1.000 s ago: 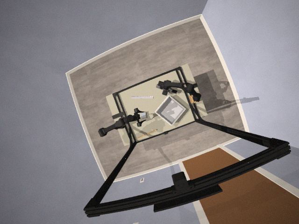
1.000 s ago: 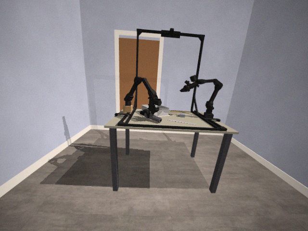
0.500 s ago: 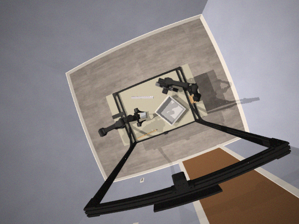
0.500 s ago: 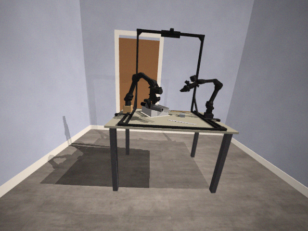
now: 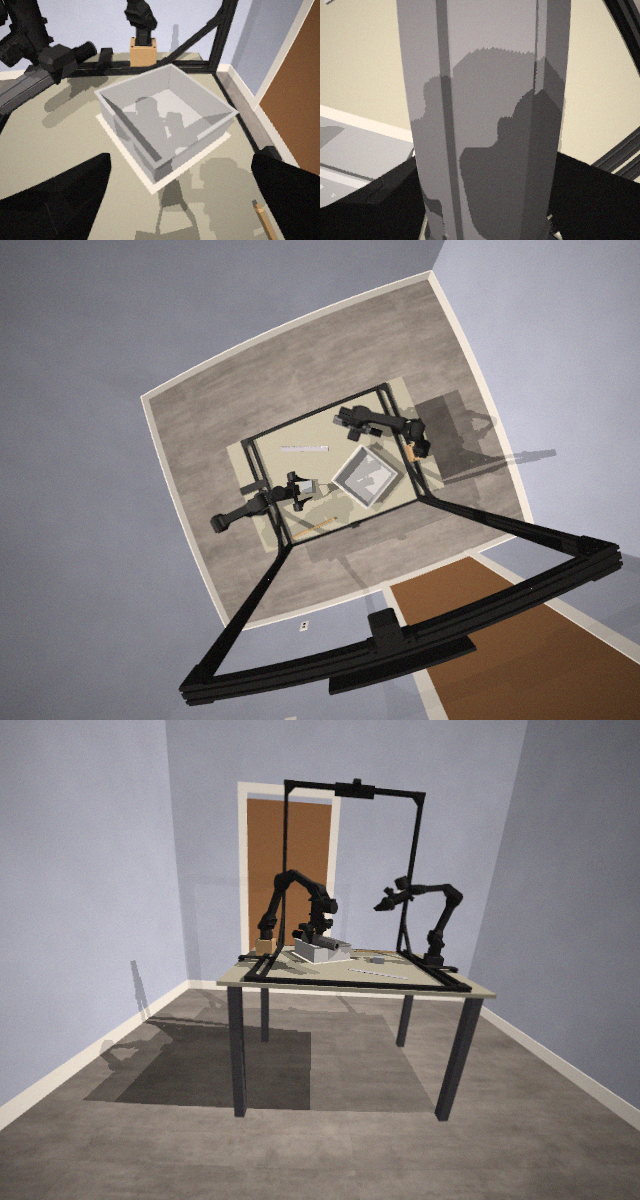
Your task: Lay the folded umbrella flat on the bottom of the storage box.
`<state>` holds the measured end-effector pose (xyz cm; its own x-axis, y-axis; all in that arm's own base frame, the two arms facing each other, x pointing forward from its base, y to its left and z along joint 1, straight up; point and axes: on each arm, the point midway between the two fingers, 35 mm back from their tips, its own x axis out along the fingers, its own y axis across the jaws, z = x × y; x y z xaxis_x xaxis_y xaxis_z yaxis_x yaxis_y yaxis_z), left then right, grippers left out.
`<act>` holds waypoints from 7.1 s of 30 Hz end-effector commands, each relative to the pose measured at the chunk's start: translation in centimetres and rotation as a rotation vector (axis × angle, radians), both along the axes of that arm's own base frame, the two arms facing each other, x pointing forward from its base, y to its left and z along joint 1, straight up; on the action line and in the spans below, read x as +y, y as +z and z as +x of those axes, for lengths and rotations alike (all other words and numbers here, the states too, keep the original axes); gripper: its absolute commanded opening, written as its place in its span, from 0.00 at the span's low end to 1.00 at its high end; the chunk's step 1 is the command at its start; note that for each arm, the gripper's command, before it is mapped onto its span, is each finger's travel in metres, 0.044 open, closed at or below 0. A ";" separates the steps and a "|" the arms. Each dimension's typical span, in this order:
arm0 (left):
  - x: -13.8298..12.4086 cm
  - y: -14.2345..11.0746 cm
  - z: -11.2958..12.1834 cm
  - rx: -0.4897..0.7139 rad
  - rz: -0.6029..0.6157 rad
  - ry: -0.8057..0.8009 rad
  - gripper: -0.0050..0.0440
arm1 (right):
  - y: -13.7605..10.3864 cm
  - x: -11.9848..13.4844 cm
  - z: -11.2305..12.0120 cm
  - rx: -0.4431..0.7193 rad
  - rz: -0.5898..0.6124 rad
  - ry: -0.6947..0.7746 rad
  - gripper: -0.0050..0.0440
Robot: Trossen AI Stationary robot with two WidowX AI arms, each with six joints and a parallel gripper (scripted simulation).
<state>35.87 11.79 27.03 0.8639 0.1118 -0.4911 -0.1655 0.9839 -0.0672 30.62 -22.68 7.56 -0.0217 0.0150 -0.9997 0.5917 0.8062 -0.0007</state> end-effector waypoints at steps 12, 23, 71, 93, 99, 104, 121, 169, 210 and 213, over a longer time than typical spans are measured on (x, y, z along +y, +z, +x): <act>0.0 0.1 0.1 -0.003 0.006 -0.005 0.92 | 0.9 -0.2 0.2 -0.022 -0.015 -0.003 0.10; 0.0 0.1 0.1 -0.003 0.006 -0.005 0.92 | 0.9 -0.2 0.2 -0.022 -0.015 -0.003 0.10; 0.0 0.1 0.1 -0.003 0.006 -0.005 0.92 | 1.0 11.9 4.5 -0.023 -0.010 0.423 0.10; 0.0 0.1 0.1 -0.003 0.006 -0.005 0.92 | 0.9 23.3 4.6 -0.024 -0.010 0.445 0.10; 0.0 0.1 0.1 -0.003 0.006 -0.005 0.92 | 0.9 26.9 3.8 -0.025 -0.010 0.452 0.10; 0.0 0.1 0.1 -0.003 0.006 -0.005 0.92 | 0.9 28.3 3.3 -0.025 -0.010 0.455 0.10; 0.0 0.1 0.1 -0.003 0.006 -0.005 0.92 | -7.5 28.4 3.7 -0.025 -0.010 0.455 0.10; 0.0 0.1 0.1 -0.003 0.006 -0.005 0.92 | -11.7 28.3 3.3 -0.025 -0.010 0.455 0.68; 0.0 0.1 0.1 -0.003 0.006 -0.005 0.92 | -11.7 28.3 3.3 -0.025 -0.010 0.455 0.70; 0.0 0.1 0.1 -0.003 0.006 -0.005 0.92 | -11.7 28.3 3.3 -0.025 -0.010 0.455 0.75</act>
